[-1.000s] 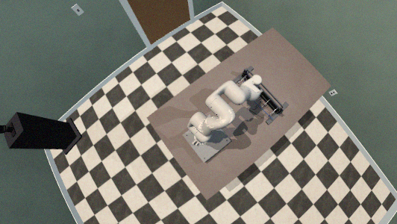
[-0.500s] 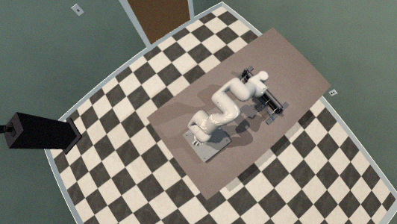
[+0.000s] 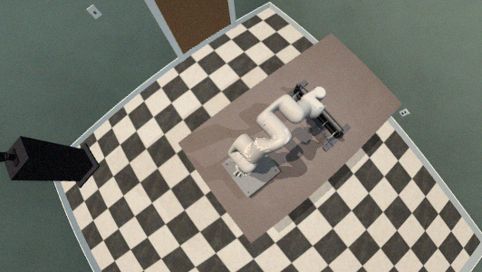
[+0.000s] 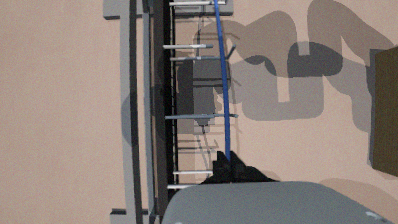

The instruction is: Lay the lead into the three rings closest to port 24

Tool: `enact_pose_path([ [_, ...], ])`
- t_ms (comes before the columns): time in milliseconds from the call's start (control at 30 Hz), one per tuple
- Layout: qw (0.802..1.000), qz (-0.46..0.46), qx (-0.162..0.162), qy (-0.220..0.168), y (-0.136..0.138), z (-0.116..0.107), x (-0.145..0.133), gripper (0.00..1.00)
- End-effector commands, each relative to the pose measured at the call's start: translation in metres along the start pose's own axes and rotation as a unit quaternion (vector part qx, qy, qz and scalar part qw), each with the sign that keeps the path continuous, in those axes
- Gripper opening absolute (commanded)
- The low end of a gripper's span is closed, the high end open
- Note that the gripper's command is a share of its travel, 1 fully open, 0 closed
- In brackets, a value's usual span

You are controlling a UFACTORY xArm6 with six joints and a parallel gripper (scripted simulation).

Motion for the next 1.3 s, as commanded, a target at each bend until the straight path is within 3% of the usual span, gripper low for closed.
enact_pose_path([
  [0,1.000,-0.004,0.003,0.000,0.0033,-0.0024,0.0043,0.00],
  [1267,1.000,-0.004,0.003,0.000,0.0064,0.0018,0.0070,0.00],
])
Point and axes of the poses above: the point where the finger pads meet when closed, its own z axis out along the fingers, its own y axis across the jaws, x = y × z, the point moved 5 cm from there along -z, back along the fingers, and after that the axes turned 14 degrees about -z, right-handed, at the moved point
